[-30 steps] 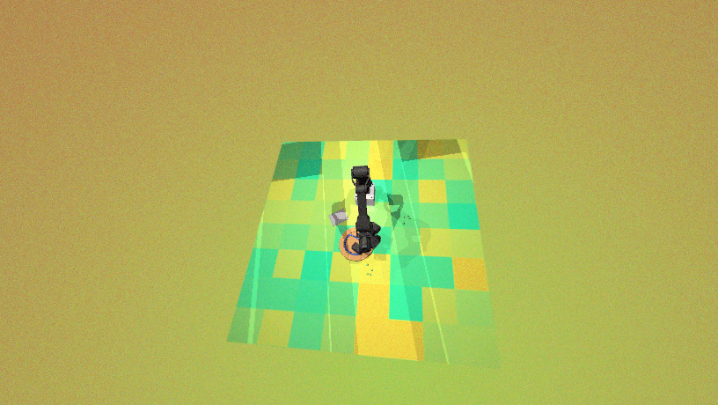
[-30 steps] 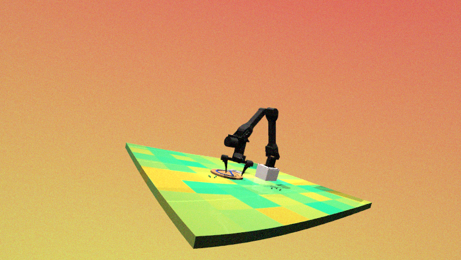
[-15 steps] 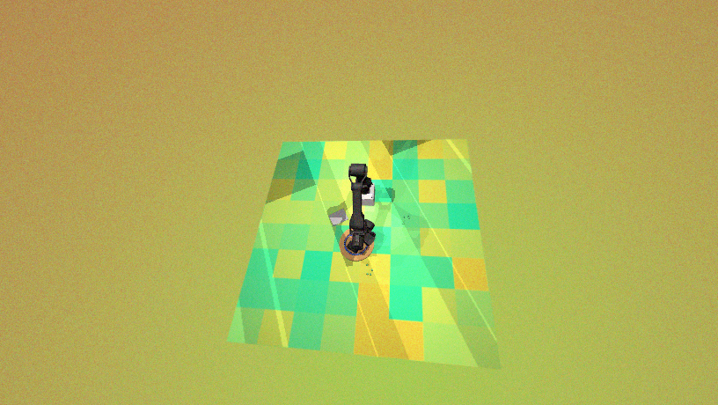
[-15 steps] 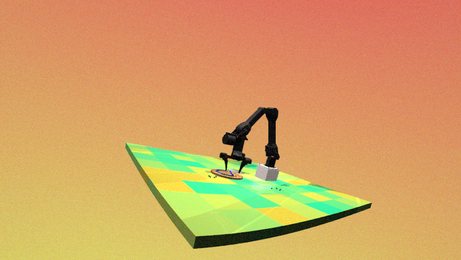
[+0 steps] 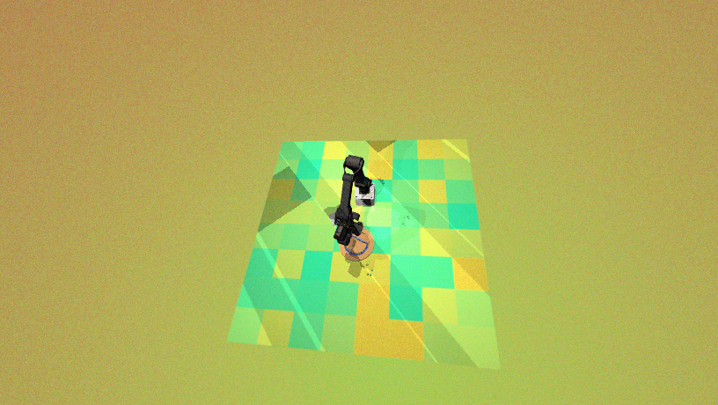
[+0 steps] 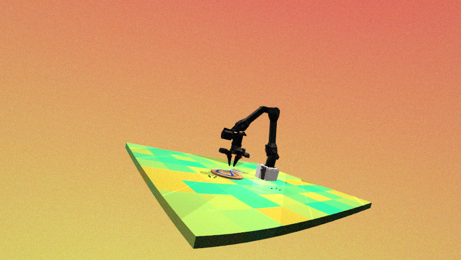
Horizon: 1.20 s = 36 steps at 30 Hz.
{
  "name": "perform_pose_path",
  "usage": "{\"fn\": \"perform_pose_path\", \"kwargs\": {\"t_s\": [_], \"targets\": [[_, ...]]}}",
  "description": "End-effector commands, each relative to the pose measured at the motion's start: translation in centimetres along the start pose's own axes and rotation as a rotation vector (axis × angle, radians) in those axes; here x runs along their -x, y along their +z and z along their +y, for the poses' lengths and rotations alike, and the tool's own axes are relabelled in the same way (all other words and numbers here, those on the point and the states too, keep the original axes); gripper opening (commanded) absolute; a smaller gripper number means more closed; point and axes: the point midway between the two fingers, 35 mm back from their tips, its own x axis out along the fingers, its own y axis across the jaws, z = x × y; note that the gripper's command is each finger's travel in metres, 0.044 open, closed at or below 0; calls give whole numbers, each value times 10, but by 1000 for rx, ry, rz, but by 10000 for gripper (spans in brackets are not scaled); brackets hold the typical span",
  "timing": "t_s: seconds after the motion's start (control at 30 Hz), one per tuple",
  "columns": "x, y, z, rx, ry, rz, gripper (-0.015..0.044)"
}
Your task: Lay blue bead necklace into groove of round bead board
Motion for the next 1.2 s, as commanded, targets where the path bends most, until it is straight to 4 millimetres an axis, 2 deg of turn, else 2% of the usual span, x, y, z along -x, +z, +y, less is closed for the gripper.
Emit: {"fn": "perform_pose_path", "kwargs": {"t_s": [0.0, 0.13, 0.17, 0.27, 0.93, 1.1, 1.17], "targets": [[-2, -4, 2, 16, -1, 1, 120], [-14, -4, 2, 16, -1, 1, 120], [-4, -2, 0, 10, -8, 0, 120], [-6, -2, 0, 10, -8, 0, 120], [-37, -4, 2, 16, -1, 1, 120], [-38, -4, 2, 16, -1, 1, 120], [-35, -4, 2, 12, -2, 0, 67]]}}
